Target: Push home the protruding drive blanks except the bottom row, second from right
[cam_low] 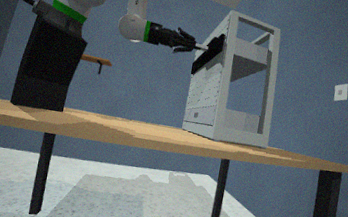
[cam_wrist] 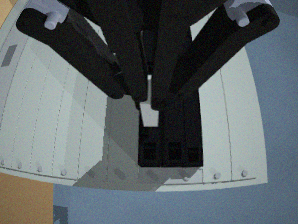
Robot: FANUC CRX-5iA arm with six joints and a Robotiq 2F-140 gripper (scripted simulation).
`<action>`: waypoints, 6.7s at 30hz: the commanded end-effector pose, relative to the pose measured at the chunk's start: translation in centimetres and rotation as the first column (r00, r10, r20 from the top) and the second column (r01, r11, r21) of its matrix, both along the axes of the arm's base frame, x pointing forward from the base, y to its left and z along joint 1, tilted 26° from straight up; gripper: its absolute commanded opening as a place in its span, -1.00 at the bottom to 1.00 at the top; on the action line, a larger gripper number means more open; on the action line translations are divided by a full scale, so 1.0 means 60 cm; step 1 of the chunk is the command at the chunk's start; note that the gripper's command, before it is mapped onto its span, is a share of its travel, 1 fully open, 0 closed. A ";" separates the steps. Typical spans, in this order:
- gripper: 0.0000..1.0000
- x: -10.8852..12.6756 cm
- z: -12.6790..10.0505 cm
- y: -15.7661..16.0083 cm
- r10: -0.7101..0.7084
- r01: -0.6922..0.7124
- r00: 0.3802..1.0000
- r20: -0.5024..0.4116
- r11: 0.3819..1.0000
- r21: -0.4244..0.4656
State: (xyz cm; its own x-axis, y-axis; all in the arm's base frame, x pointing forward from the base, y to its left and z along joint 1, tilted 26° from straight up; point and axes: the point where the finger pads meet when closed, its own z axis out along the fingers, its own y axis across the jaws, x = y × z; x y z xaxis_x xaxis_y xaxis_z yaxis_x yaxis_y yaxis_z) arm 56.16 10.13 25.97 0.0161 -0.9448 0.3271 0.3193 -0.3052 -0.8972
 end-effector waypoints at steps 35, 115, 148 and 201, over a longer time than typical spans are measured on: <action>-1.00 0.002 0.000 -0.003 0.000 0.000 1.000 0.000 1.000 0.000; -1.00 0.049 0.016 0.004 0.000 0.000 1.000 0.000 1.000 0.000; -1.00 0.058 0.019 0.006 0.000 0.000 1.000 0.000 1.000 0.000; -1.00 0.072 0.023 0.009 0.000 0.000 1.000 0.000 1.000 0.000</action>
State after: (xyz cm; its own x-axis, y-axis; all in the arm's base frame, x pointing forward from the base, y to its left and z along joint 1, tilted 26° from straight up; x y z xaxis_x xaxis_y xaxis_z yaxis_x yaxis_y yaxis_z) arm 60.37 10.46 27.27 0.0126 -0.9450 0.3267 0.3176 -0.3060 -0.8975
